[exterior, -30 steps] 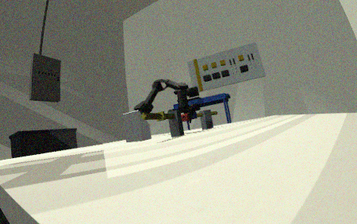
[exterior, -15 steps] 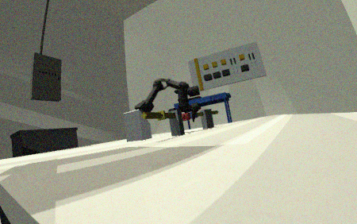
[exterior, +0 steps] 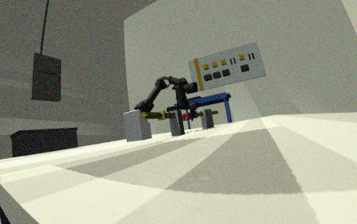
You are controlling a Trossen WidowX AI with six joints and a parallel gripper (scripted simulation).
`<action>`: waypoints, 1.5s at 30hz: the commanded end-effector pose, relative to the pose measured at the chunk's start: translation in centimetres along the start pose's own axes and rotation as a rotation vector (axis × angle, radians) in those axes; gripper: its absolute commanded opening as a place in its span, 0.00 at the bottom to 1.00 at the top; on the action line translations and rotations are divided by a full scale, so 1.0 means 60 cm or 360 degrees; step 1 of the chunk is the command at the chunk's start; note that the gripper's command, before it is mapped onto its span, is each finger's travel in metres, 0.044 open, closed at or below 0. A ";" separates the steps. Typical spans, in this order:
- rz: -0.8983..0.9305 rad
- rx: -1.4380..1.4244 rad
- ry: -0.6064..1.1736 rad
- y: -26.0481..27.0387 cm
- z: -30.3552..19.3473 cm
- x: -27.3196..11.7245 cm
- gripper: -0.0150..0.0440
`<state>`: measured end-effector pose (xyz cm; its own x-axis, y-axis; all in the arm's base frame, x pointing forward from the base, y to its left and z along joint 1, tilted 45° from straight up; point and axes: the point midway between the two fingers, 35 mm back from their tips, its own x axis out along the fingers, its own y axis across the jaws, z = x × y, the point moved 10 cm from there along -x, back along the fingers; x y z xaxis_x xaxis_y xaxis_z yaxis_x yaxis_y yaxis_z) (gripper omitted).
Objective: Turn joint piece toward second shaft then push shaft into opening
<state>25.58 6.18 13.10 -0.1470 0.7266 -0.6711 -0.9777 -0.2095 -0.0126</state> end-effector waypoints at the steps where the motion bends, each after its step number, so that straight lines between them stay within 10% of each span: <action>1: -0.0028 -0.0007 -0.0215 -0.002 -0.020 -0.014 1.00; 17: -0.0083 0.0037 -0.0320 -0.002 -0.031 -0.027 1.00; 45: -0.0137 0.1515 -0.0123 -0.003 0.006 -0.182 1.00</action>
<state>27.40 -0.87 19.65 -0.0516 0.7767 -0.6278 -0.7664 0.3722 0.5235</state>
